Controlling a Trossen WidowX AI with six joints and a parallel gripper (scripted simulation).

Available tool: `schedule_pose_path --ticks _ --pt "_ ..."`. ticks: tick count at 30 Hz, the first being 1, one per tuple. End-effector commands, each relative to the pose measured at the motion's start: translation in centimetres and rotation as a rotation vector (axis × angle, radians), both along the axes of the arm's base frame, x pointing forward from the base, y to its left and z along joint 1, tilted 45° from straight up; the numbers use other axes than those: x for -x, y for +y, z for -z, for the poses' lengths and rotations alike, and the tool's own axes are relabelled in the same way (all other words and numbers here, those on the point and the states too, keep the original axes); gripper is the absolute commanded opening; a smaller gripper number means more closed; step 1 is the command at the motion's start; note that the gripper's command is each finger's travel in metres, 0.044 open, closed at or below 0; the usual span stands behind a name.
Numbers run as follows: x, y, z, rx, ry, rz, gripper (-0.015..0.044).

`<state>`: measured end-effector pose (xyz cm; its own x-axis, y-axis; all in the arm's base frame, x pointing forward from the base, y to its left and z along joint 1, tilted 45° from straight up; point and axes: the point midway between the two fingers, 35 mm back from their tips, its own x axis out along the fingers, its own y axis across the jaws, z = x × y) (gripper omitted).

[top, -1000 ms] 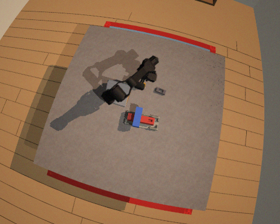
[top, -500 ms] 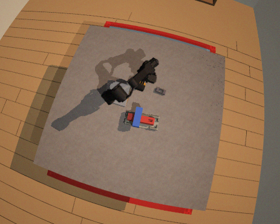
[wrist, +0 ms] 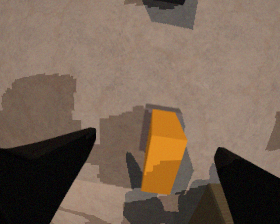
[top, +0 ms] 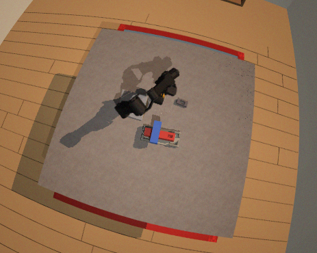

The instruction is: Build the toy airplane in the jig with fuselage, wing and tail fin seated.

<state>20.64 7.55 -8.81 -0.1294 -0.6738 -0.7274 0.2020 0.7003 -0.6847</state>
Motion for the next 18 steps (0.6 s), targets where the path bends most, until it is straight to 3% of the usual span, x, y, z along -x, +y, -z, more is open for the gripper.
schedule_pose_path --ticks 1,4,18 --pt "0.24 -0.78 0.55 0.007 0.008 -0.002 0.044" --pt "0.29 -0.94 0.7 0.007 0.008 -0.002 0.044" --pt "0.29 -0.94 0.7 0.007 0.008 -0.002 0.0072"
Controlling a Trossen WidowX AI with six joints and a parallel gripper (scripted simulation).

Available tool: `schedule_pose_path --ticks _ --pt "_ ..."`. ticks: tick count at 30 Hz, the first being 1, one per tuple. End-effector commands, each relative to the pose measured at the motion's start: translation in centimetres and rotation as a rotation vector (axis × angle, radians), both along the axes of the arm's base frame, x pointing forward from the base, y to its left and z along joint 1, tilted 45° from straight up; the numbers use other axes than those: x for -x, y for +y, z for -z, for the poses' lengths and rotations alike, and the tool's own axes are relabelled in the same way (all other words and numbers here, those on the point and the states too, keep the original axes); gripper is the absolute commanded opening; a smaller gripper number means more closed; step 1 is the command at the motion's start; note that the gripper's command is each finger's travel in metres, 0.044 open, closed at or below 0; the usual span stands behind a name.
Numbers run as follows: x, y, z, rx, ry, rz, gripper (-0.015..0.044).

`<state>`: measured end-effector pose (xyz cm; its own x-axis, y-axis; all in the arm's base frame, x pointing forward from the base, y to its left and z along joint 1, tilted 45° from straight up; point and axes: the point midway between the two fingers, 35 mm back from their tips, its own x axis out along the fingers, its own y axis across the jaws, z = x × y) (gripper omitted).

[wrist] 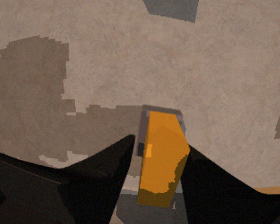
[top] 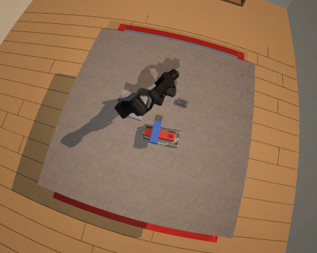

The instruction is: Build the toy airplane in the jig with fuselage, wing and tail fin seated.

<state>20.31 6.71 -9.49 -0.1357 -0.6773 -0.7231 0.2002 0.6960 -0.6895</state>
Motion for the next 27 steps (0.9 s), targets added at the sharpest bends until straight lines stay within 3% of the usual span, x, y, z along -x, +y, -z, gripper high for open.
schedule_pose_path --ticks 1,8,27 --pt "0.0 -0.1 0.0 0.002 0.002 -0.005 0.0046" --pt "0.0 -0.1 0.0 0.002 0.002 -0.005 0.0" --pt "-1.8 3.3 -2.0 -0.056 -0.038 -0.015 0.0"
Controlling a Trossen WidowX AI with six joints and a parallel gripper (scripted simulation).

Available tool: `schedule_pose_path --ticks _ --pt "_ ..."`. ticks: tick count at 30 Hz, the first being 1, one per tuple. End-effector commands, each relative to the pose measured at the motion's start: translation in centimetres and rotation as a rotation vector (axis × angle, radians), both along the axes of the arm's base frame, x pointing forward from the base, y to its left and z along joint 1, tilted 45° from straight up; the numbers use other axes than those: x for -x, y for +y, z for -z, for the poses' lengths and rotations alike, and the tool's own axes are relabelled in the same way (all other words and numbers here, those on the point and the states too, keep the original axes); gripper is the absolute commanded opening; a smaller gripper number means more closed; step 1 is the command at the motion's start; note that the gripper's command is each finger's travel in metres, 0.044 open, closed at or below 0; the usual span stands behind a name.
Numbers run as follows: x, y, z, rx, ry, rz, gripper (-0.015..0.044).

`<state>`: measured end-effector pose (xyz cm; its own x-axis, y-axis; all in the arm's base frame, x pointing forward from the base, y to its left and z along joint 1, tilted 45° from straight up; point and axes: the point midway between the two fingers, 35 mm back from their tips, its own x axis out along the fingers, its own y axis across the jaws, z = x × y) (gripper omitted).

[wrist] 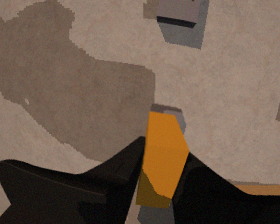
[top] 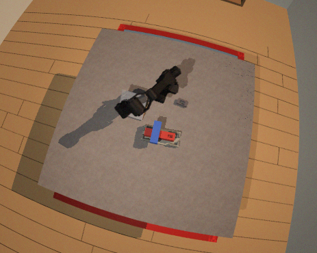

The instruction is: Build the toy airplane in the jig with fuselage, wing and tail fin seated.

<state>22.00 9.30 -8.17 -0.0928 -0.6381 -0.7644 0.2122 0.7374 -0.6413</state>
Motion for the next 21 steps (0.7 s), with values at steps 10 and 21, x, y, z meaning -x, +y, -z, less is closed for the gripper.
schedule_pose_path --ticks 10,21 --pt "-0.4 2.7 -2.9 0.014 0.017 0.008 0.0" --pt "-0.4 4.8 -5.6 0.034 0.032 0.012 0.0"
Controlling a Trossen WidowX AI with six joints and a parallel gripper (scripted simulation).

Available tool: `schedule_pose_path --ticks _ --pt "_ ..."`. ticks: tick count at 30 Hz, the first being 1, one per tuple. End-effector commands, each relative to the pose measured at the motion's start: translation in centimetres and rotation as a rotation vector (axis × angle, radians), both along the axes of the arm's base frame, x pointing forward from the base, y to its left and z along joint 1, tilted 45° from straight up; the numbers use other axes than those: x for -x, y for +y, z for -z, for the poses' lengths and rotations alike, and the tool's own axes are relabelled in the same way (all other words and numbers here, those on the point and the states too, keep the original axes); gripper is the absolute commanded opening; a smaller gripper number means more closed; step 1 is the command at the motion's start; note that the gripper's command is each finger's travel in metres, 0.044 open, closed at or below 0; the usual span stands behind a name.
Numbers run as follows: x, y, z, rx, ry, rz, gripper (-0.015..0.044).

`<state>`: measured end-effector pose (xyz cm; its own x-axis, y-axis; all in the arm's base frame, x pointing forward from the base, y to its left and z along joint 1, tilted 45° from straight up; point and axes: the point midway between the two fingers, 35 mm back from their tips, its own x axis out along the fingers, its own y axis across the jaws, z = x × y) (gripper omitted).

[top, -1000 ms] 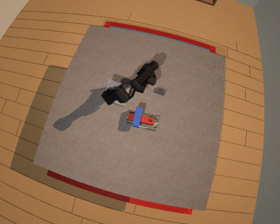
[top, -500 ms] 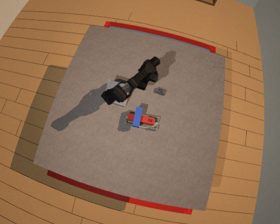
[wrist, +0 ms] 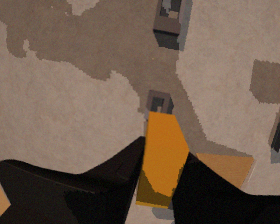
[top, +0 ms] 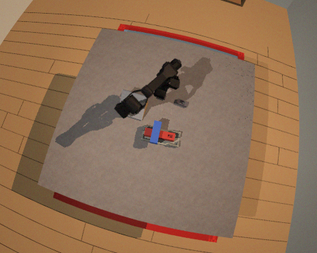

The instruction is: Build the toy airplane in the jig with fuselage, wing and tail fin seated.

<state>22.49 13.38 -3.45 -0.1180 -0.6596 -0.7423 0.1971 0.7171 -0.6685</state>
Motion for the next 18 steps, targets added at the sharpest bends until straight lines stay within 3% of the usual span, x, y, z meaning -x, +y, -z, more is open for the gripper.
schedule_pose_path --ticks 1,18 --pt "0.1 0.8 -1.1 0.007 0.005 0.007 0.0" --pt "-0.7 1.3 -4.1 0.012 0.022 0.0 0.0"
